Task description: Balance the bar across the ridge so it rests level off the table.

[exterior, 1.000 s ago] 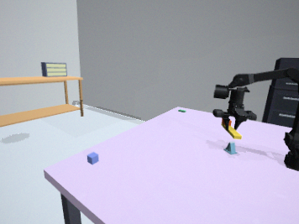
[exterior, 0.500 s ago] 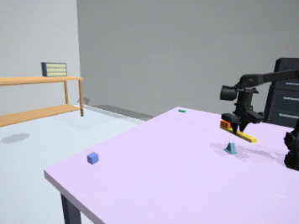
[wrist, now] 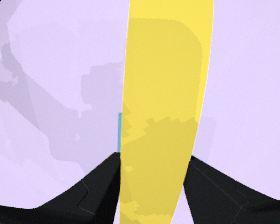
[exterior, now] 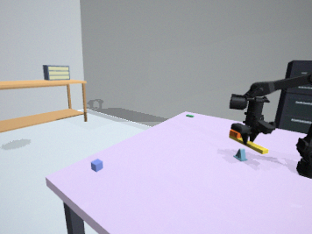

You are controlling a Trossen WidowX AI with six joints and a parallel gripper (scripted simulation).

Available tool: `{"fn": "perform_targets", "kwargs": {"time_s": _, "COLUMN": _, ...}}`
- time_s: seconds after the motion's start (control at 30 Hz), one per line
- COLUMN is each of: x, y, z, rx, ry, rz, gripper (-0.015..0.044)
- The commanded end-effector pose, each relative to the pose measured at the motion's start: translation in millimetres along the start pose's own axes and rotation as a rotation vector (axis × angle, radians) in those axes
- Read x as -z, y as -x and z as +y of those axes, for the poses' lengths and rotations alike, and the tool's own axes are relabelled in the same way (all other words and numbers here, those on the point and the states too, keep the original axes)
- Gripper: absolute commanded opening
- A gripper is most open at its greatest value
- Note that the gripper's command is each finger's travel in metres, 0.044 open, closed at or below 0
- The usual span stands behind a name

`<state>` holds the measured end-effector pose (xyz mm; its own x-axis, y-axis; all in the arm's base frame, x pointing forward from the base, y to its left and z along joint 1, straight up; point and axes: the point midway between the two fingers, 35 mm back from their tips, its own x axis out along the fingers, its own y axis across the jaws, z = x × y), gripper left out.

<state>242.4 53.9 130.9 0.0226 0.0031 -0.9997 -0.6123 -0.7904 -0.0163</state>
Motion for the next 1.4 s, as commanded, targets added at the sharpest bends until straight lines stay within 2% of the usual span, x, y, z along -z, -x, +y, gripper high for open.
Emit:
{"fn": "perform_targets", "kwargs": {"time_s": 0.0, "x": -0.1, "y": -6.4, "z": 0.8, "rx": 0.001, "ry": 0.005, "rz": -0.002, "gripper": 0.0000}}
{"fn": "perform_targets", "kwargs": {"time_s": 0.37, "x": -0.4, "y": -23.2, "z": 3.3, "rx": 0.000, "ry": 0.005, "rz": -0.002, "gripper": 0.0000}}
{"fn": "perform_targets", "kwargs": {"time_s": 1.37, "x": -0.1, "y": -24.5, "z": 3.3, "rx": 0.000, "ry": 0.005, "rz": -0.002, "gripper": 0.0000}}
